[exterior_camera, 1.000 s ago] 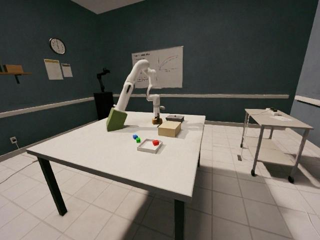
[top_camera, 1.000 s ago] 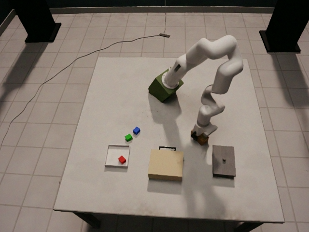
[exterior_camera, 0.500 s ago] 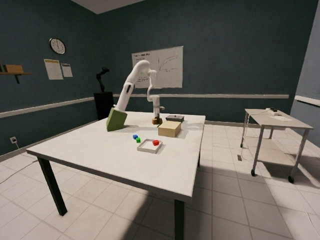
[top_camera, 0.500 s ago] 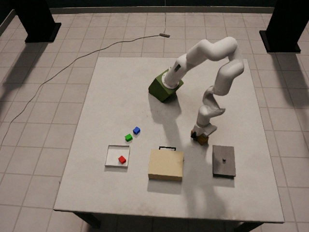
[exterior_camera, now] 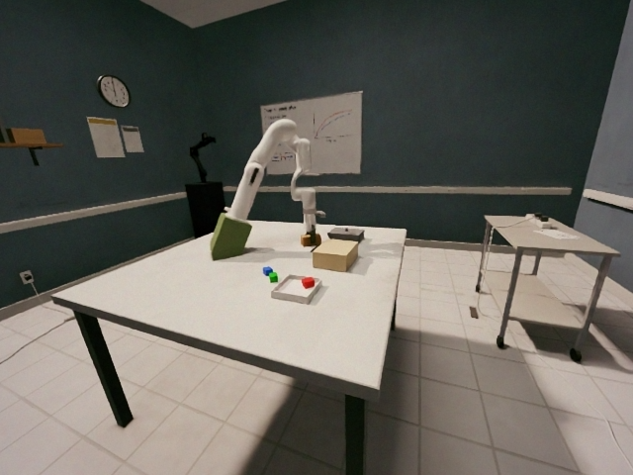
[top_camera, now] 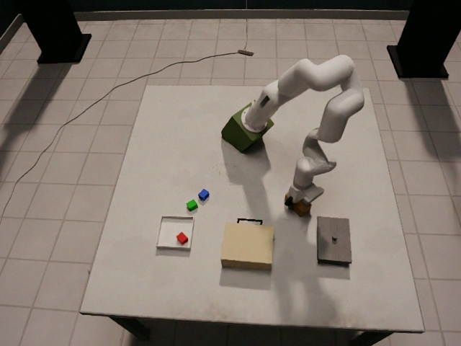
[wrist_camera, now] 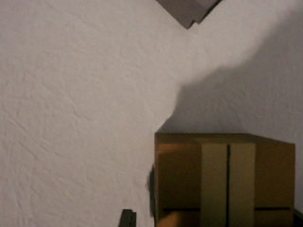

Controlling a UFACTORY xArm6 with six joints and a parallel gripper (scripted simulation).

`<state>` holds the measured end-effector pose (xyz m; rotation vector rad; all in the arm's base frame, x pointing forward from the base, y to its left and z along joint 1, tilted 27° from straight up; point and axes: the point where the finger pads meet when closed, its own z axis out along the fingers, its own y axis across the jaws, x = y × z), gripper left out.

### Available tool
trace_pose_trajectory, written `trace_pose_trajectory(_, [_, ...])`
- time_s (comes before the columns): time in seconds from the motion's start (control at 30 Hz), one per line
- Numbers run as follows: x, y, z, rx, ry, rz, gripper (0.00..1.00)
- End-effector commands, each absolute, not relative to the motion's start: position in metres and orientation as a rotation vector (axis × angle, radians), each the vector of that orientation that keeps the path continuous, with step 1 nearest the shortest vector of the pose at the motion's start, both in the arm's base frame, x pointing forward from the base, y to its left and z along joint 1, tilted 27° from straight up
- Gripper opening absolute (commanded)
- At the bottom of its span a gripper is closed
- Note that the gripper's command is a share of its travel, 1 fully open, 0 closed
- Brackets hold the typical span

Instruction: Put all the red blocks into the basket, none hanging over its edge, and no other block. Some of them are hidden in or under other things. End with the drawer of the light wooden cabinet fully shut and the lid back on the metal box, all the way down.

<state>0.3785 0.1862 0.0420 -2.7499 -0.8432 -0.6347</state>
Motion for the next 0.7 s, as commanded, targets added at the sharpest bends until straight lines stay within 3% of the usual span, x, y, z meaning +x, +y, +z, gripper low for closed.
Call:
trace_pose_trajectory(0.0, [0.3791, 0.1864, 0.0428, -2.749, -0.843, -0.638, 0.9])
trace_pose_trajectory(0.07, [0.3791, 0.1864, 0.0428, -2.749, -0.843, -0.638, 0.9])
trace_pose_trajectory(0.1, [0.3791, 0.1864, 0.0428, -2.749, -0.843, -0.638, 0.62])
trace_pose_trajectory(0.67, [0.3791, 0.1864, 0.0428, -2.749, -0.843, -0.638, 0.62])
